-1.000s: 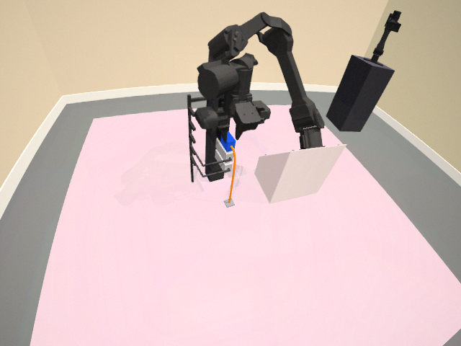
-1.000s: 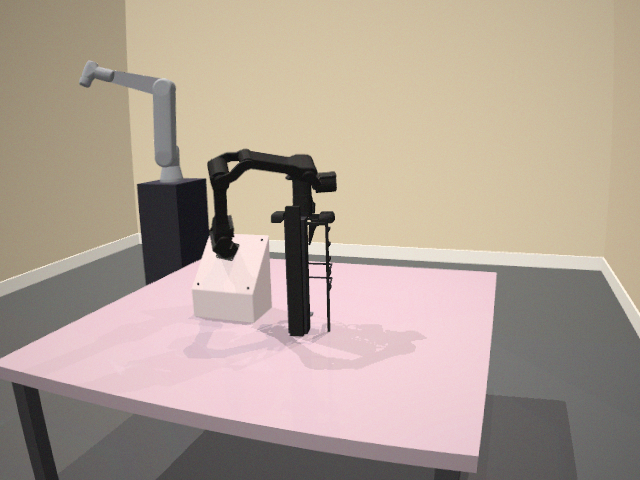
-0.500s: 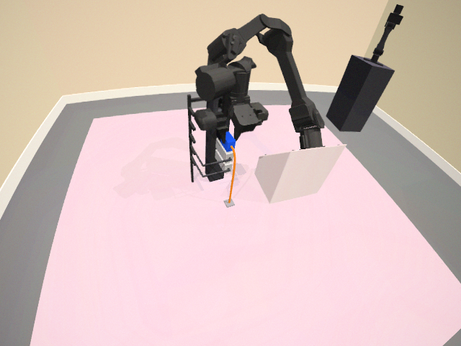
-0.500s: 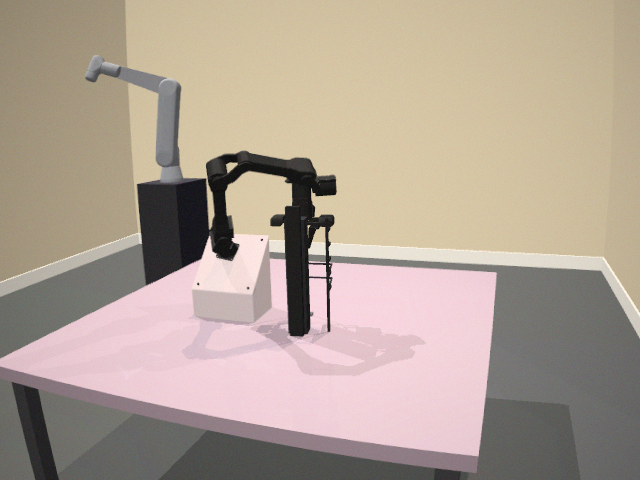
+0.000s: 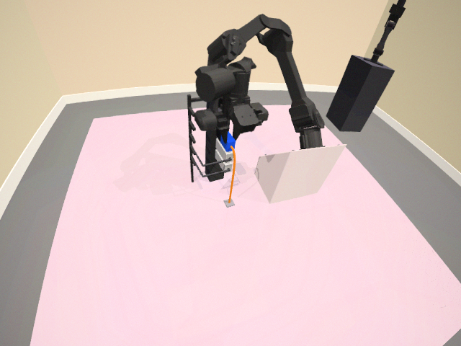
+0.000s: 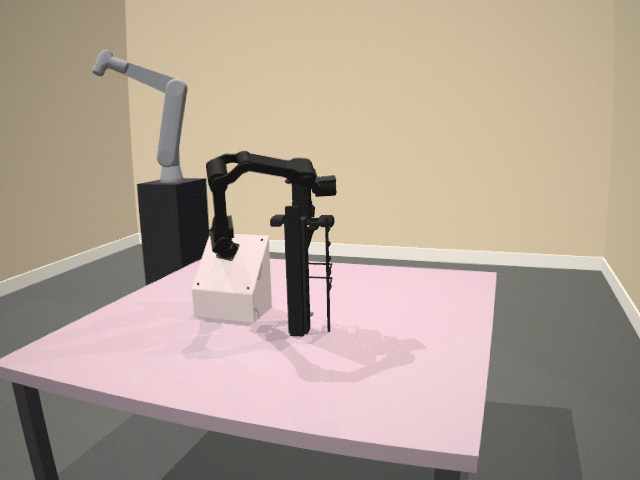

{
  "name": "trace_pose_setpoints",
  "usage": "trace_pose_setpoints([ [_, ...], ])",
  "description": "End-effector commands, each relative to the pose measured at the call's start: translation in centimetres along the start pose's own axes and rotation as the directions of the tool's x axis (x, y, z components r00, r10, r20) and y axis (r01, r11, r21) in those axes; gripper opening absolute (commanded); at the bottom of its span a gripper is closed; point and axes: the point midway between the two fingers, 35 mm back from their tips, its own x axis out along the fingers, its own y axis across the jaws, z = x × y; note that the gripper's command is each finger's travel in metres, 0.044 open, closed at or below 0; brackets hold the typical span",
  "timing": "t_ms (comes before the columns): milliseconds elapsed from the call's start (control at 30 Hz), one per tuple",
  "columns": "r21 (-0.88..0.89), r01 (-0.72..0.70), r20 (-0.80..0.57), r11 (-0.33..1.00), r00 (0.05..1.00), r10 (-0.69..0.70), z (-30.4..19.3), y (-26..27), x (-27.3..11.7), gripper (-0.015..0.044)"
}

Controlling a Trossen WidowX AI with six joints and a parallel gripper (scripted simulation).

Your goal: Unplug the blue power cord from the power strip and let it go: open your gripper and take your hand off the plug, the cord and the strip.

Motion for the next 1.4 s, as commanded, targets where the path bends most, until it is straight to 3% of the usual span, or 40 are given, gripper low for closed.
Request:
trace_pose_setpoints([
  [0, 0.002, 0.002, 0.000, 1.000, 1.000, -0.002, 0.2, -0.1, 0.0, 0.0000],
  [1000, -0.003, 0.003, 0.003, 1.000, 1.000, -0.003, 5.0, -0.1, -0.5, 0.0000],
  [1200, -0.006, -0.007, -0.001, 1.000, 1.000, 0.007, 4.4, 0.1, -0.2, 0.0157],
  [1367, -0.006, -0.007, -0.001, 1.000, 1.000, 0.007, 4.4, 0.1, -0.2, 0.0160],
])
